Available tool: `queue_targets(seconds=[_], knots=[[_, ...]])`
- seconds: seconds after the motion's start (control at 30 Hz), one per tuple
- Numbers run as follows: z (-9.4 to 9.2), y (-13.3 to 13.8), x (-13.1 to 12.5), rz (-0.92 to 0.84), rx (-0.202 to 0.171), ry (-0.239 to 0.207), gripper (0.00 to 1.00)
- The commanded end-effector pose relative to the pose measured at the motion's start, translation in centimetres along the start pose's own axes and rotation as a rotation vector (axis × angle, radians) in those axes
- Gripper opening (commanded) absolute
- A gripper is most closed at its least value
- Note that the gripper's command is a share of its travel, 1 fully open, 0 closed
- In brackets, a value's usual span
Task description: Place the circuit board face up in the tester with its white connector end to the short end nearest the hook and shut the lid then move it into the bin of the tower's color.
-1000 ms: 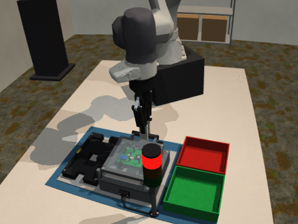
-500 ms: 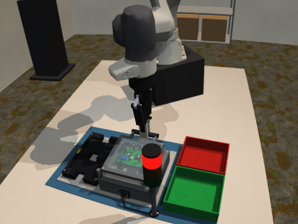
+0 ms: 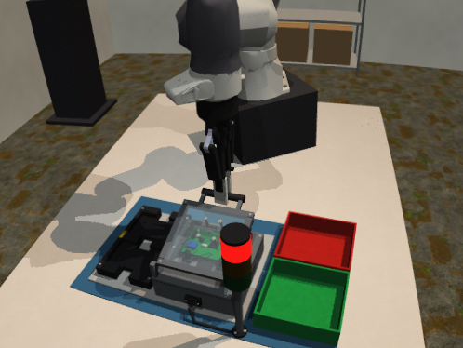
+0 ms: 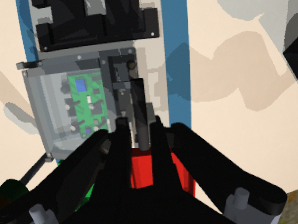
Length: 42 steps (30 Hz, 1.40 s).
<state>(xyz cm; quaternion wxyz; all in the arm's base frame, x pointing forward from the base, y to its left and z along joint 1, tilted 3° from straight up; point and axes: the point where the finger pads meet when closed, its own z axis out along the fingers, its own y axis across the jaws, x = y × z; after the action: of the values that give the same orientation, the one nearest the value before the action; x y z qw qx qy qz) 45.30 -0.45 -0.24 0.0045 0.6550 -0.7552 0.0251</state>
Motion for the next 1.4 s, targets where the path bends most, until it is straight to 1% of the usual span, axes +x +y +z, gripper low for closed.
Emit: queue_targets(seconds=[0.0,0.23,1.37], knots=[[-1.05,-0.57,-0.04,-0.028,0.004,0.0,0.0],[-1.76,-0.8,-0.06,-0.028,0.003,0.0,0.0],[-1.77,-0.8,-0.06,-0.029,0.003,0.0,0.0]])
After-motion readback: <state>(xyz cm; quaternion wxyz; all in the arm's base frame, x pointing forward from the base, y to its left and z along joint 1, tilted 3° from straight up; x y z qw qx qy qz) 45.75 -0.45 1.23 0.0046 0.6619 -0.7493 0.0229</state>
